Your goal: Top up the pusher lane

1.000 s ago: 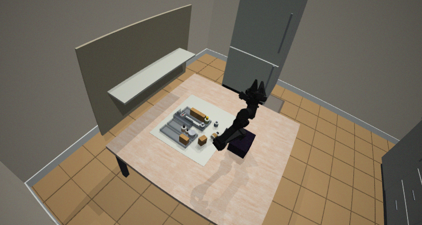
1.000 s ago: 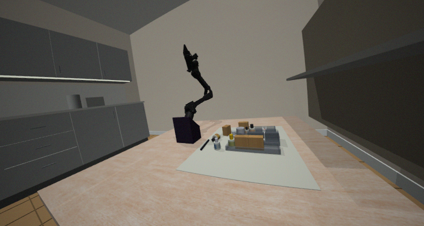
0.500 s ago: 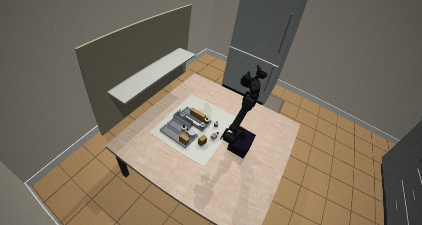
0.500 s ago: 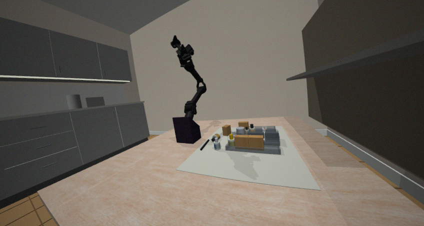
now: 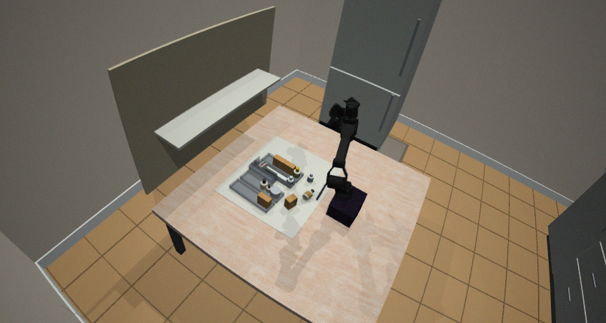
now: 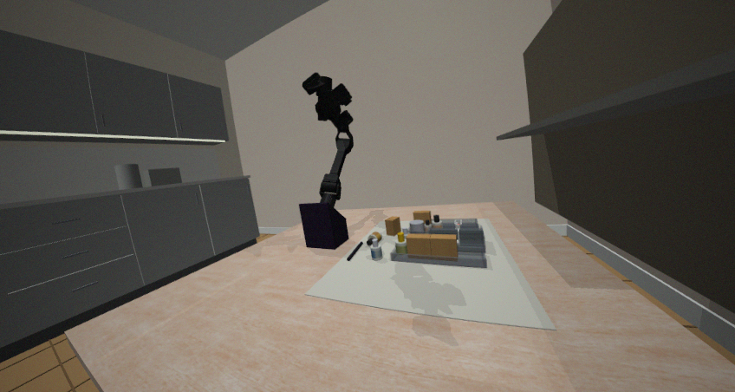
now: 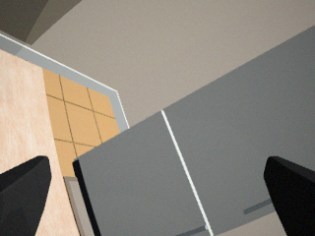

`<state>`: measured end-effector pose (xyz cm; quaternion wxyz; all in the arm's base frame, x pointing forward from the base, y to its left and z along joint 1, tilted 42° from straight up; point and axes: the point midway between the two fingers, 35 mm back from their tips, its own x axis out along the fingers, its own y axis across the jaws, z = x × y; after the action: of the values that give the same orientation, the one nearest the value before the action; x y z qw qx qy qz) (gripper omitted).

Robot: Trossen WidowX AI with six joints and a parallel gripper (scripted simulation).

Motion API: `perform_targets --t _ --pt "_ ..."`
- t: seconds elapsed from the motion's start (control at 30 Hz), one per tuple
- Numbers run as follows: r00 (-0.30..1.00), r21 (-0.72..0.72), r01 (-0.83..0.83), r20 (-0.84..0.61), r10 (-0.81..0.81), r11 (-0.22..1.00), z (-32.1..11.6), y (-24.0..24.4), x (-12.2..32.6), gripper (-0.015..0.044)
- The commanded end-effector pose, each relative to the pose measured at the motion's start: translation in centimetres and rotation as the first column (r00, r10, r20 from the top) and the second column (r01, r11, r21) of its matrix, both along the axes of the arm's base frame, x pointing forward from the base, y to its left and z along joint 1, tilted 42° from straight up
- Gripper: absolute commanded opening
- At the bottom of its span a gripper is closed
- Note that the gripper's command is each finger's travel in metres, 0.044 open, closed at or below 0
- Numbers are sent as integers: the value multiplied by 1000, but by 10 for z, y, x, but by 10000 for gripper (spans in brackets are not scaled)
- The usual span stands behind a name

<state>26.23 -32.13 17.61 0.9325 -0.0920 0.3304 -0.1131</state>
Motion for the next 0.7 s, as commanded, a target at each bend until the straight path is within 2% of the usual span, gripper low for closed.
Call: perform_targets --t 0.0,0.33,0.67 --pt "990 189 -96 -84 113 977 -57 42 27 440" --pt "868 568 -200 -275 413 798 -165 163 48 440" --pt "557 832 -65 -427 712 551 -239 298 2 440"
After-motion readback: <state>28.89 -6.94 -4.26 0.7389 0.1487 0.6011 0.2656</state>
